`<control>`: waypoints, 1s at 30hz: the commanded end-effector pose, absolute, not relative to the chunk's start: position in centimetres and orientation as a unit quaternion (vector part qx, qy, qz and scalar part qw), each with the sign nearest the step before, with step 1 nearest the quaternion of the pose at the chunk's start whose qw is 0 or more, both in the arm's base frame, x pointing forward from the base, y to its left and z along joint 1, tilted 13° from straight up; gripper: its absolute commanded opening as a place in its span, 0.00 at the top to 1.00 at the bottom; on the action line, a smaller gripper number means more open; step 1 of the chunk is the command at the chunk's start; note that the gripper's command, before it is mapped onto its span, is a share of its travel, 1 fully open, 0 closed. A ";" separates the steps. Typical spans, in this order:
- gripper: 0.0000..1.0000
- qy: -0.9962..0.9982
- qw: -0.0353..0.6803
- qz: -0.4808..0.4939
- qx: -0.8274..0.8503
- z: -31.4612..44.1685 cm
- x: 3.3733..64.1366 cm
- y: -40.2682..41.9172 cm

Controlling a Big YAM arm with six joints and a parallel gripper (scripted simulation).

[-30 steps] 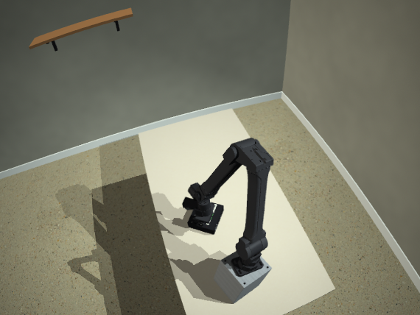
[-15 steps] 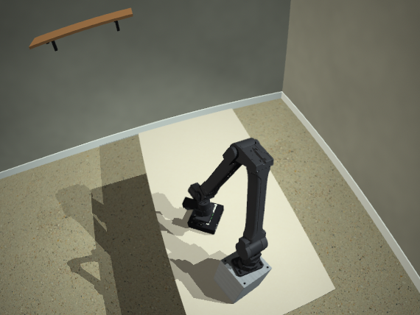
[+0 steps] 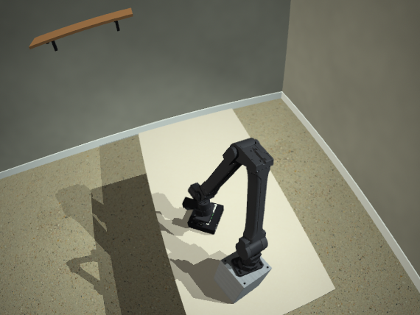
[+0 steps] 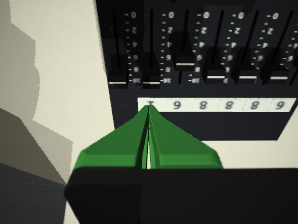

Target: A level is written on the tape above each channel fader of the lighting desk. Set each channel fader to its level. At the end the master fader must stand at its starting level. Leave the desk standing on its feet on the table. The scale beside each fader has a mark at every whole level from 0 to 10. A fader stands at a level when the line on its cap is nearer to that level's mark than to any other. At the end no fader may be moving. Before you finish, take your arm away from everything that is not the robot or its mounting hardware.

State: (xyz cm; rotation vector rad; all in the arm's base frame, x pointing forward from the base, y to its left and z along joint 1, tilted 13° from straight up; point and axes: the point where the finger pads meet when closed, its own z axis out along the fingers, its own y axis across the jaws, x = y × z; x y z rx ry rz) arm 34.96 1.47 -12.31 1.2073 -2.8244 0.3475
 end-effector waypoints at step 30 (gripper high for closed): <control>1.00 -0.912 0.005 0.119 0.391 -11.3 36.0 1.0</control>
